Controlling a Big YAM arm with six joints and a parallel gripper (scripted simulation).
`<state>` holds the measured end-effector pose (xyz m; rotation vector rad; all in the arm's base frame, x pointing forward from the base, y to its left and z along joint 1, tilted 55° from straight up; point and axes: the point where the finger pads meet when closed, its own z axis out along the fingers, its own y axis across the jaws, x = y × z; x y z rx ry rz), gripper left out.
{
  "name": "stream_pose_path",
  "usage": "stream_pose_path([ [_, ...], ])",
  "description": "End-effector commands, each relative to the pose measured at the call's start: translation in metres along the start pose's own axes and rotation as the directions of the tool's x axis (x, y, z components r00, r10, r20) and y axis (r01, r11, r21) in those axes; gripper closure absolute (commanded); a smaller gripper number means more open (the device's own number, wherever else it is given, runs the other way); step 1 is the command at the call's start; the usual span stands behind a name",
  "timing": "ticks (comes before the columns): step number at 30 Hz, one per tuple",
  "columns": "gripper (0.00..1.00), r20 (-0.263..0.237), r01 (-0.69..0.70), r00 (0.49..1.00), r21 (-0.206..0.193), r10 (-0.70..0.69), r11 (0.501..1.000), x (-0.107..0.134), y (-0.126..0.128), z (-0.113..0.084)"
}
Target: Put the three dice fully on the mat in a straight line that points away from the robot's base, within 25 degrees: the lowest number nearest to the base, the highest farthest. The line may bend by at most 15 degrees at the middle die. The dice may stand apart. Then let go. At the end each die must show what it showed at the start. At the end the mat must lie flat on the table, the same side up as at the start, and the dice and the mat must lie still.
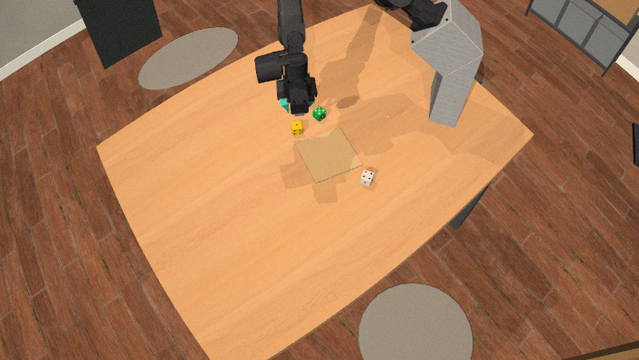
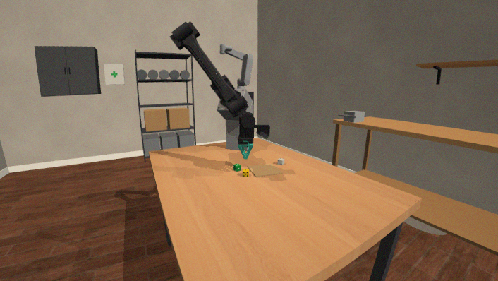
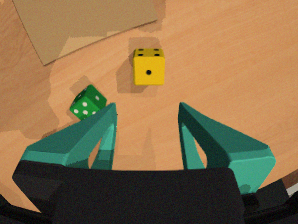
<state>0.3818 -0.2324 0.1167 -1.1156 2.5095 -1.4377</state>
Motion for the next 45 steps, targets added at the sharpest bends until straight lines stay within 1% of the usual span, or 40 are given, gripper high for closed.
stream_pose_path([
  [1, 0.55, 0.009, -0.003, 1.000, 0.020, 0.002, 1.000, -0.002, -0.008, -0.002],
  [9, 0.55, 0.008, -0.002, 1.000, 0.020, 0.002, 1.000, -0.002, -0.008, -0.002],
  [14, 0.55, -0.001, -0.001, 1.000, 0.008, 0.001, 1.000, 0.001, -0.005, 0.005],
  [26, 0.55, 0.000, 0.000, 1.000, 0.008, 0.000, 1.000, 0.001, -0.005, 0.014],
  [27, 0.55, 0.006, 0.006, 1.000, 0.009, -0.006, 1.000, -0.002, -0.004, 0.013],
  [28, 0.55, 0.000, 0.000, 1.000, 0.008, 0.000, 1.000, 0.001, -0.005, 0.016],
  [41, 0.55, 0.000, 0.001, 1.000, 0.007, -0.001, 1.000, 0.001, -0.004, 0.037],
  [43, 0.55, 0.000, 0.001, 1.000, 0.007, -0.001, 1.000, 0.001, -0.004, 0.037],
  [44, 0.55, 0.006, 0.008, 1.000, 0.007, -0.009, 1.000, -0.002, -0.002, 0.036],
  [45, 0.55, 0.000, 0.002, 1.000, 0.006, -0.002, 1.000, 0.001, -0.003, 0.040],
])
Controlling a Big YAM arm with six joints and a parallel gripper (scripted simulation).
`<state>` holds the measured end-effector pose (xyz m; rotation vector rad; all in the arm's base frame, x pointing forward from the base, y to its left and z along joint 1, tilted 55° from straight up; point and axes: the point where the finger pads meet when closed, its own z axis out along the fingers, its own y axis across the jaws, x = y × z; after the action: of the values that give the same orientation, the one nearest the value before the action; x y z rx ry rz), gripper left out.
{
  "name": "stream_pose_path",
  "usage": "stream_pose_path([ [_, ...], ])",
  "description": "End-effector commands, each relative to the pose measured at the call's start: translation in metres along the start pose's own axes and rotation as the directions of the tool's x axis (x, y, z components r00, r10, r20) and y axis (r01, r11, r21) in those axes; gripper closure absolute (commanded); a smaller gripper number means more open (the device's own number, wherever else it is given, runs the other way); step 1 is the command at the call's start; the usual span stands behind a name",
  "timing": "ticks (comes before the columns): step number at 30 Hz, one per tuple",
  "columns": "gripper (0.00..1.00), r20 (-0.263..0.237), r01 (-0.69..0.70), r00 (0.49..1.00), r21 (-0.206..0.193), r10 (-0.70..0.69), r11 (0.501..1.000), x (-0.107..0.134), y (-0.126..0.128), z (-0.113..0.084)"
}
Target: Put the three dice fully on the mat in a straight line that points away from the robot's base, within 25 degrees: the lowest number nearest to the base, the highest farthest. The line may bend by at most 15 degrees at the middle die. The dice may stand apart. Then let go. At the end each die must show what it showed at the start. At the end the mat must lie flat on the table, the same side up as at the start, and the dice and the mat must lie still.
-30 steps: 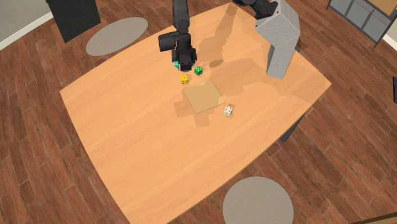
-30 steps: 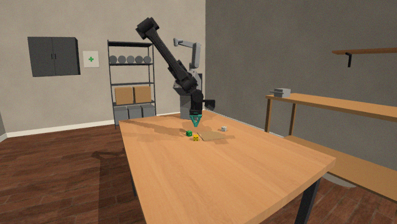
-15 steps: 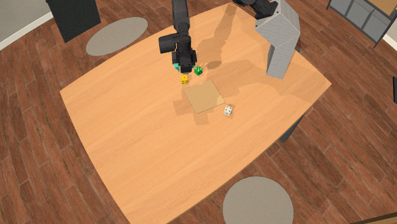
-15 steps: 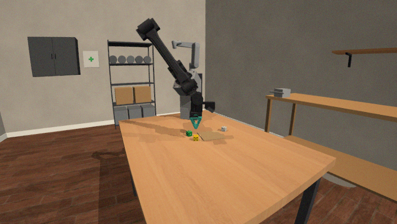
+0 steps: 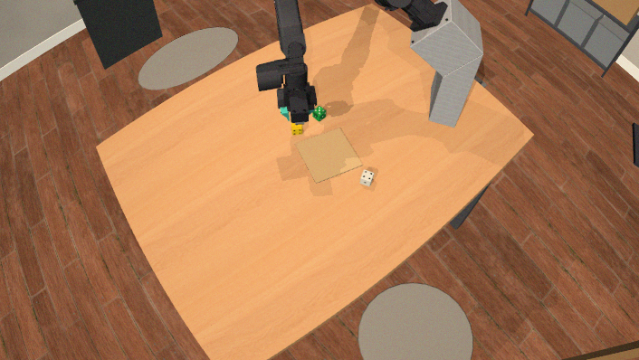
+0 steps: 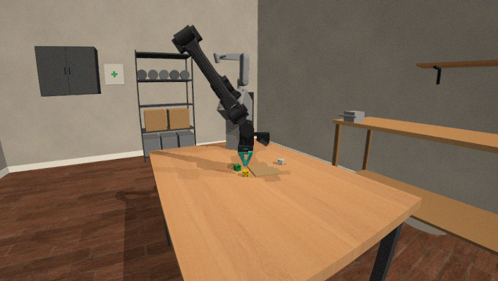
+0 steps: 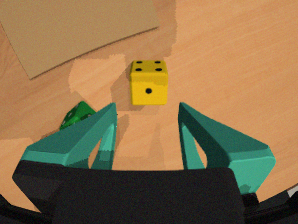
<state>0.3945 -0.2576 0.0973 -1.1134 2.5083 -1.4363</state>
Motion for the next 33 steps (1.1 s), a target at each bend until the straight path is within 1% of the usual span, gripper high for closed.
stream_pose_path([
  [1, 0.55, -0.002, 0.003, 1.000, 0.007, -0.003, 1.000, 0.002, -0.004, 0.007],
  [13, 0.55, -0.003, 0.003, 1.000, 0.006, -0.003, 1.000, 0.002, -0.003, 0.020],
  [15, 0.55, -0.003, 0.003, 1.000, 0.006, -0.003, 1.000, 0.002, -0.003, 0.020],
  [16, 0.55, 0.004, 0.007, 1.000, 0.010, -0.008, 1.000, -0.001, -0.003, 0.016],
  [20, 0.55, -0.002, 0.006, 1.000, 0.001, -0.006, 1.000, 0.001, -0.001, 0.021],
  [25, 0.55, 0.000, 0.002, 1.000, 0.009, -0.002, 1.000, 0.001, -0.004, 0.020],
  [33, 0.55, 0.000, 0.003, 1.000, 0.007, -0.003, 1.000, 0.001, -0.003, 0.020],
])
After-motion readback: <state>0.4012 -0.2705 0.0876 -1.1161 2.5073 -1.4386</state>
